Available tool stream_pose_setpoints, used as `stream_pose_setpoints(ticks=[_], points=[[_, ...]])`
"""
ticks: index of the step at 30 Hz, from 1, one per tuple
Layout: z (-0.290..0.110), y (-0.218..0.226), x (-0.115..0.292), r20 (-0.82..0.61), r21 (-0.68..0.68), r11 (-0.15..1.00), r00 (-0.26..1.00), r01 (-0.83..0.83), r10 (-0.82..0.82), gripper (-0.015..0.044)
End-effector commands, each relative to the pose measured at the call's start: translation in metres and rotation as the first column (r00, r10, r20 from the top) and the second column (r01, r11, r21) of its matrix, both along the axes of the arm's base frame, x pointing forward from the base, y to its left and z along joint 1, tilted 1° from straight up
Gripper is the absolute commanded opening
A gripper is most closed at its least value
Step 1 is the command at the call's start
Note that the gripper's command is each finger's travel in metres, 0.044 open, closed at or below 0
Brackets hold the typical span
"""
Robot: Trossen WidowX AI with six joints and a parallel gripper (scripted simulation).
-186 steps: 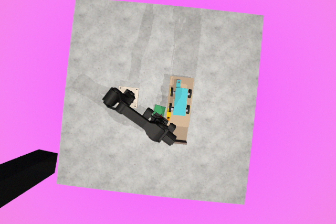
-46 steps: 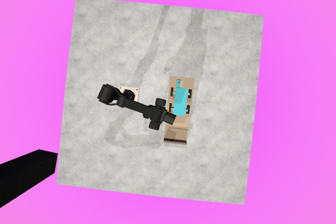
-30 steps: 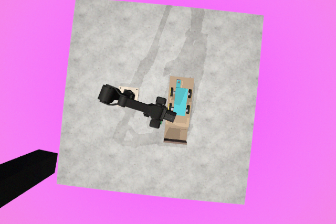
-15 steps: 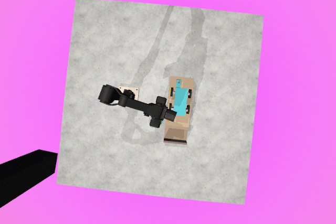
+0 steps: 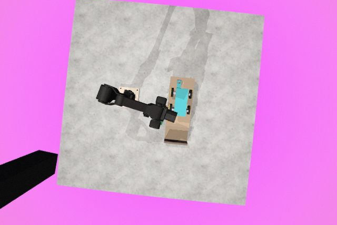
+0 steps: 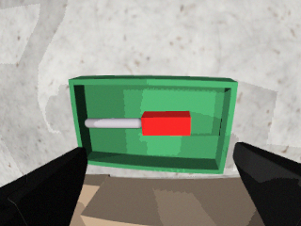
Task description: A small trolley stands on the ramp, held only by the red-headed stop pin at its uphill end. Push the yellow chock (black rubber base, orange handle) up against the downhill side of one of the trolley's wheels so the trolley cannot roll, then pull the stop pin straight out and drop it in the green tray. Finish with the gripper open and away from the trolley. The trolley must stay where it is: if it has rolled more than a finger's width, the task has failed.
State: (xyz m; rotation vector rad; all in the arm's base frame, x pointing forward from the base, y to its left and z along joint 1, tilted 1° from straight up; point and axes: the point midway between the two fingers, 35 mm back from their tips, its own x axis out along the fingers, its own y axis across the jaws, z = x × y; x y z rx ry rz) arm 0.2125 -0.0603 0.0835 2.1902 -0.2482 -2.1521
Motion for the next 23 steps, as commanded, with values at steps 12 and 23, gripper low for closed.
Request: stream_pose_setpoints(ticks=[12, 23], points=[[0.046, -0.001, 0.0, 0.004, -0.006, 1.0, 1.0, 0.004, -0.004, 0.044], [0.056, -0.001, 0.001, 0.006, -0.001, 1.0, 1.0, 0.005, -0.005, 0.044]])
